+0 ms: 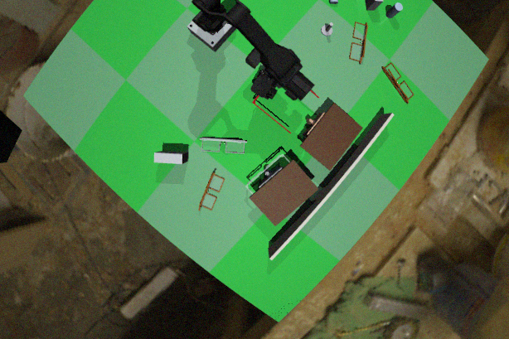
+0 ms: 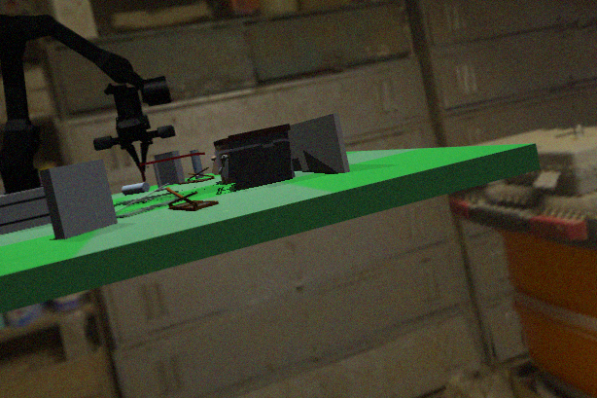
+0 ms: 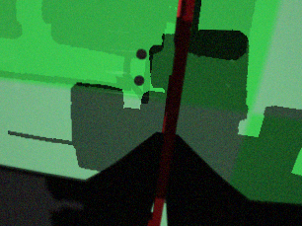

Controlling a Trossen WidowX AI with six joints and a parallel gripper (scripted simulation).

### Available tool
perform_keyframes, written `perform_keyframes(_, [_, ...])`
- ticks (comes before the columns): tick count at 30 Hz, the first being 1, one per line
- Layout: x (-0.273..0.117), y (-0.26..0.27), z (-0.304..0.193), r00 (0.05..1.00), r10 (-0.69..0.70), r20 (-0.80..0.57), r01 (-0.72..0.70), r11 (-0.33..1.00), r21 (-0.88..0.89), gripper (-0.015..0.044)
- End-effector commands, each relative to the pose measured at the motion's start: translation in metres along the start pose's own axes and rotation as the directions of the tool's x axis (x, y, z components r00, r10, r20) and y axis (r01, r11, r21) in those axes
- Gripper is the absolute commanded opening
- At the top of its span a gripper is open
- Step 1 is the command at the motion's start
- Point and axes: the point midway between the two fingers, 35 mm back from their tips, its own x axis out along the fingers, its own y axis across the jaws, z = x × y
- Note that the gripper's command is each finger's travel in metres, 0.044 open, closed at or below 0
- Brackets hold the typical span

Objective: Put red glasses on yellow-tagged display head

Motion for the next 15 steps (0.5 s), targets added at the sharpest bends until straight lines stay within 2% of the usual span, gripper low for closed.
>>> perform_keyframes(1, [0.000,0.007,0.000,1.000,0.010,-0.004,-0.010,1.000,-0.005,0.0000])
perform_keyframes(15, [0.000,0.023,0.000,1.000,0.025,-0.004,-0.025,1.000,-0.005,0.0000])
